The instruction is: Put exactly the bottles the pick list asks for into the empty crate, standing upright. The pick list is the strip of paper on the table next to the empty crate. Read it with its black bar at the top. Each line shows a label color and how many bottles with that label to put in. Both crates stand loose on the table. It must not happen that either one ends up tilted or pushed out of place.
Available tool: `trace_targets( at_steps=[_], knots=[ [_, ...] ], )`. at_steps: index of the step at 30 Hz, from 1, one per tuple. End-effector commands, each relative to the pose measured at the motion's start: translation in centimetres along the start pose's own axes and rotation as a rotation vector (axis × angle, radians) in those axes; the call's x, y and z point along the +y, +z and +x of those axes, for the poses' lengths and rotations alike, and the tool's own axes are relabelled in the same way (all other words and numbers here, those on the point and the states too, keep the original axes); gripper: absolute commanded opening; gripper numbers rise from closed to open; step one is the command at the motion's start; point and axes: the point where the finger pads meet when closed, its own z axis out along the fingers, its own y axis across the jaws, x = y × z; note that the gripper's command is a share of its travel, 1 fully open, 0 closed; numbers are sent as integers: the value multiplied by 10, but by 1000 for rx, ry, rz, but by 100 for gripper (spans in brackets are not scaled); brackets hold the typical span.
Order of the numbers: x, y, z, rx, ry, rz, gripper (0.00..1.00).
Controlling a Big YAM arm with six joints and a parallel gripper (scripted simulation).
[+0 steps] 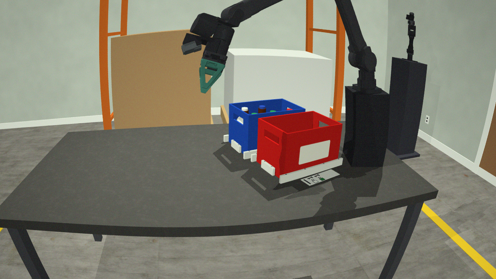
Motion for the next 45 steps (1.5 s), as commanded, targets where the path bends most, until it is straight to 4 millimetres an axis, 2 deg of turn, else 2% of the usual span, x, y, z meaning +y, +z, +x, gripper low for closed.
trace_targets(
  at_steps=[1,3,4,5,6,8,9,10,11,12,13,15,17,18,20,21,24,25,26,28,30,32,34,35,36,37,39,40,41,42,44,45],
  knots=[
    [39,-34,-28,-58,19,-24,61],
    [45,-34,-20,-32,46,-12,61],
    [36,-22,6,10,58,6,61],
    [36,-19,15,20,61,10,61],
    [42,-19,13,-5,55,-1,61],
    [48,-19,21,-4,55,-2,61],
    [48,-19,31,41,84,23,61],
    [67,-32,8,10,94,11,61],
    [70,-32,12,12,96,12,61],
    [57,-19,44,63,109,38,61],
    [60,-19,48,63,109,38,61],
    [68,-19,50,40,104,25,61],
    [68,-19,50,40,104,25,61],
    [84,-32,33,33,120,26,61],
    [90,-33,42,53,144,41,61],
    [75,-21,73,102,154,71,61],
    [86,-21,80,79,150,56,61],
    [85,-22,91,119,176,90,61],
    [105,-34,69,88,188,75,61],
    [92,-24,104,136,197,108,61],
    [100,-24,107,114,193,92,61],
    [101,-26,122,151,218,129,61],
    [101,-26,122,151,218,129,61],
    [121,-37,101,120,229,113,61],
    [123,-38,105,121,229,113,61],
    [107,-28,135,165,236,149,61],
    [115,-28,139,145,234,131,61],
    [113,-31,149,178,256,172,61],
    [134,-41,129,146,267,154,61],
    [120,-34,154,181,272,186,61],
    [120,-35,167,189,273,193,61],
    [125,-34,167,171,271,176,61]
  ],
)
